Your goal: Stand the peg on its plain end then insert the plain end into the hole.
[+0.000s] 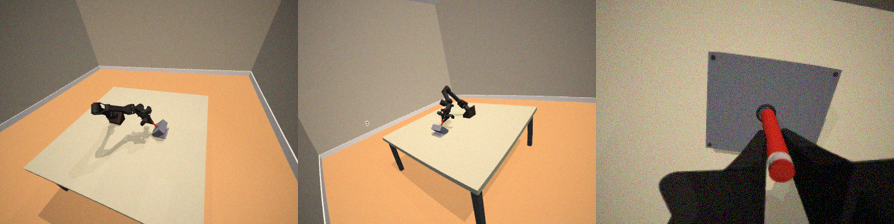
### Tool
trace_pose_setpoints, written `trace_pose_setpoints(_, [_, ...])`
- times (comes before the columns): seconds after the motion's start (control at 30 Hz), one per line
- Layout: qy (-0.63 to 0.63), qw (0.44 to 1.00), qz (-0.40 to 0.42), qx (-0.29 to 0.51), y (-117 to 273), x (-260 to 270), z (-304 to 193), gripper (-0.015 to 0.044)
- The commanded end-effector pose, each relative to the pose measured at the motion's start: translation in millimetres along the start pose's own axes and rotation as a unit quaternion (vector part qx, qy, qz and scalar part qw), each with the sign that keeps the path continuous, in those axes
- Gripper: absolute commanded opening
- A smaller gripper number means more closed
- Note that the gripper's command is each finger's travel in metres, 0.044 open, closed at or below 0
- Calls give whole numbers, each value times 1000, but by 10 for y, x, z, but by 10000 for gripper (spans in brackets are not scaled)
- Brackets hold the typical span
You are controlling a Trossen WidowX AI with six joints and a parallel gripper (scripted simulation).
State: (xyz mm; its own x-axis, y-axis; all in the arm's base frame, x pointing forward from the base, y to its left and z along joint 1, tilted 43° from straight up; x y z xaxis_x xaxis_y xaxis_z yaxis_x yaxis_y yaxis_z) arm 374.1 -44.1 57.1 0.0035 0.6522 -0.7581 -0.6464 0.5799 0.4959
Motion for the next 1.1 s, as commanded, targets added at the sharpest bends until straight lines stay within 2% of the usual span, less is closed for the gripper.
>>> trace_pose_setpoints(0.0, [0,1000,1,0,-19,19,-2,0])
trace_pose_setpoints(1.07, [0,1000,1,0,-205,29,-3,0])
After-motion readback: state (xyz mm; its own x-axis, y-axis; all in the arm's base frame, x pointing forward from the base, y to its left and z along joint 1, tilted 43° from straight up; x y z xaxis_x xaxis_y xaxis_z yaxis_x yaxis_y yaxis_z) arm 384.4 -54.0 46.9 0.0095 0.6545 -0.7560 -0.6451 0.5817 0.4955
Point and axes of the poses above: the point midway between the two fingers, 35 mm back from their tips, its own y axis back along the fingers, its own x axis across the jaws, z = x × y, the point moved 2 cm from there along y, back along the fingers, and after that the axes turned 5 degrees about -y, right-handed, at the moved point
